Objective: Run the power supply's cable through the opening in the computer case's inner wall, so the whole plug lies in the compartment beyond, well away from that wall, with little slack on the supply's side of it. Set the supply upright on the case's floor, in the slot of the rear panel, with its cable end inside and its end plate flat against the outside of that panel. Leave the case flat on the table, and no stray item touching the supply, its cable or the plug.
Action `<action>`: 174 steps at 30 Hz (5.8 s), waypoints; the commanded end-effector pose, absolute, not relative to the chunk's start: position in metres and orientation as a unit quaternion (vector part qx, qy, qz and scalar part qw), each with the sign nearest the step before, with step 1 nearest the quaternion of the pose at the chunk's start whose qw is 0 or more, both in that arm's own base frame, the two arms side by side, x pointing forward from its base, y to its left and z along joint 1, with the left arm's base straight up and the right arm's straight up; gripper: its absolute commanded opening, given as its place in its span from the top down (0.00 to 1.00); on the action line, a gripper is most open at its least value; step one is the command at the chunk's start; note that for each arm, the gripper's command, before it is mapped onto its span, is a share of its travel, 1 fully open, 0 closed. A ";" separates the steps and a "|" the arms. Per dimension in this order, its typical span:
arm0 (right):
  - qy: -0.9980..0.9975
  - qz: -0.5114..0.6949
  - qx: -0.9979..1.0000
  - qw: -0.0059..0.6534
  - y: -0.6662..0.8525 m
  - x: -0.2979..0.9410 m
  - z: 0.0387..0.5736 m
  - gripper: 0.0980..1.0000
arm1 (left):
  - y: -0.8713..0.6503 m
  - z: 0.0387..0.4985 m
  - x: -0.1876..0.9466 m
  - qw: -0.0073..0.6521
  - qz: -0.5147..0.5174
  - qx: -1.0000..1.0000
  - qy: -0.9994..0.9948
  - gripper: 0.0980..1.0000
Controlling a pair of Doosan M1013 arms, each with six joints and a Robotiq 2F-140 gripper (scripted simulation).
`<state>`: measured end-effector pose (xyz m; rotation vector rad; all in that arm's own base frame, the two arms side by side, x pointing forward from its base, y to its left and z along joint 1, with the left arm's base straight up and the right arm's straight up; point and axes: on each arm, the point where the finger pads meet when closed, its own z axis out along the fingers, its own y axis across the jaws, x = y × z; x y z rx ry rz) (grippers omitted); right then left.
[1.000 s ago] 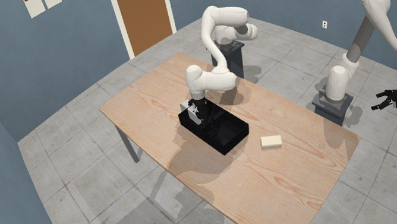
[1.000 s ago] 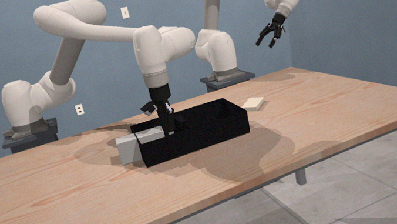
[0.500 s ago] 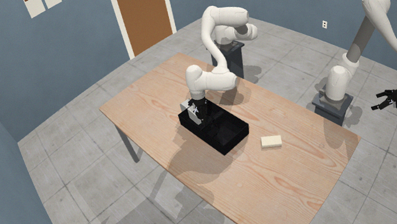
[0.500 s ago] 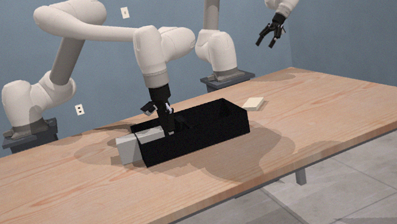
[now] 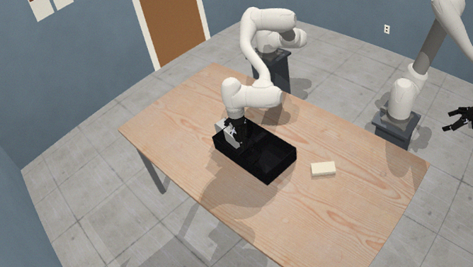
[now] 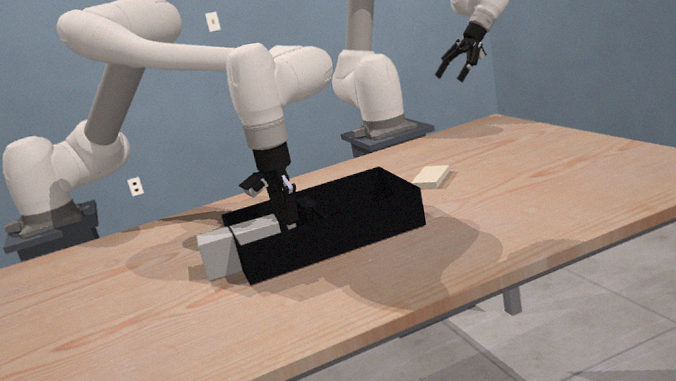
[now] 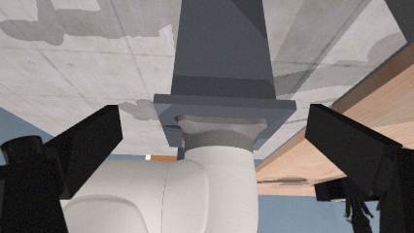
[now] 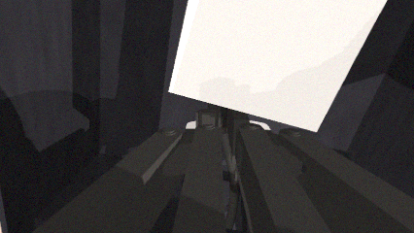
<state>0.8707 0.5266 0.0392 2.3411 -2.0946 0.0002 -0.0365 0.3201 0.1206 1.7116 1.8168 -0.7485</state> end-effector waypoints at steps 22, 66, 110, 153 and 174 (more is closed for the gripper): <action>-0.667 0.000 0.745 -0.001 0.527 0.871 0.041 1.00 | 0.320 0.121 -0.037 0.264 -0.277 0.634 0.672 0.00; -0.667 0.000 0.745 -0.001 0.553 0.869 0.056 0.80 | 0.320 0.121 -0.037 0.264 -0.277 0.634 0.672 0.00; -0.667 0.000 0.745 -0.001 0.553 0.869 0.085 0.80 | 0.320 0.121 -0.037 0.264 -0.277 0.634 0.672 0.00; -0.667 0.000 0.745 -0.001 0.553 0.869 0.126 0.80 | 0.320 0.121 -0.037 0.264 -0.277 0.634 0.672 0.00; -0.675 0.000 0.738 -0.001 0.542 0.868 0.200 0.00 | 0.320 0.121 -0.037 0.264 -0.277 0.634 0.672 0.00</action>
